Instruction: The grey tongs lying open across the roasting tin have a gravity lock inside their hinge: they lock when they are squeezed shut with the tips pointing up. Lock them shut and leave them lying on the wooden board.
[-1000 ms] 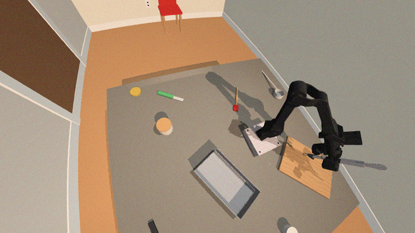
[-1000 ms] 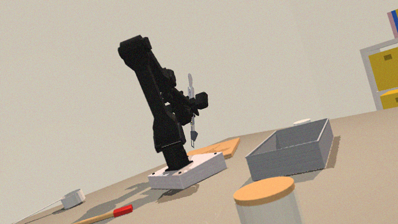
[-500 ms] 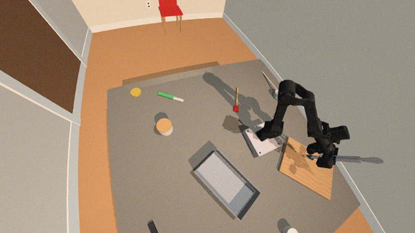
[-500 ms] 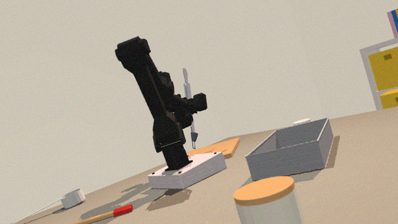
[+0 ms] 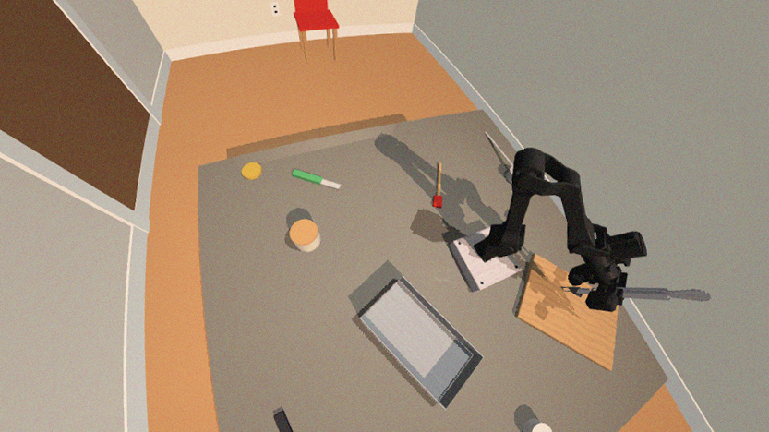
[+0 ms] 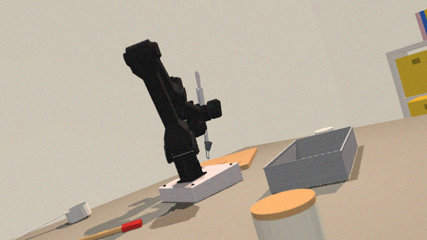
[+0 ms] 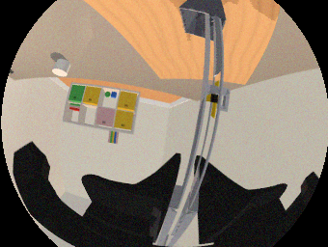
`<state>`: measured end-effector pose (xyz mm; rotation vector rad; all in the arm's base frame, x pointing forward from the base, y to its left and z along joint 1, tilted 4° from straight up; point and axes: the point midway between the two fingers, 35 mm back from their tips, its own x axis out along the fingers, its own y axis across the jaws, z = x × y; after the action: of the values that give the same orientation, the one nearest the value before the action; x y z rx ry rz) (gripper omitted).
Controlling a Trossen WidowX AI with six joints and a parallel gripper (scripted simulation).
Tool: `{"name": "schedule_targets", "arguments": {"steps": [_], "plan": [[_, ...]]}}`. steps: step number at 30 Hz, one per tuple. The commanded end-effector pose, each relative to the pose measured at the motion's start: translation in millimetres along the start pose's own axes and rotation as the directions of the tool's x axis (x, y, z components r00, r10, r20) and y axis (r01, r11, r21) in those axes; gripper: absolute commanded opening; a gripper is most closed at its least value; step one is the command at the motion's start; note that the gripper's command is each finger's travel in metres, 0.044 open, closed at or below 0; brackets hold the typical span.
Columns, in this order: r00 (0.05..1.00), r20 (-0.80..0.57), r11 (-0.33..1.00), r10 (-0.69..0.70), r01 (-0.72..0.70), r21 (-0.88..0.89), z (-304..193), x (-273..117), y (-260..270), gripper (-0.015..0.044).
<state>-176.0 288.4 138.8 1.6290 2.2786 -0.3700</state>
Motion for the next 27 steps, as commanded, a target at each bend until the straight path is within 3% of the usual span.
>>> {"name": "schedule_targets", "arguments": {"steps": [1, 27], "plan": [[1.0, -0.013, 1.0, 0.003, -0.003, 0.0, -3.0, -0.8, 0.3, -0.015], [1.0, 0.012, 1.0, 0.003, -0.003, -0.006, -3.6, 2.6, -0.7, -0.015]]}}
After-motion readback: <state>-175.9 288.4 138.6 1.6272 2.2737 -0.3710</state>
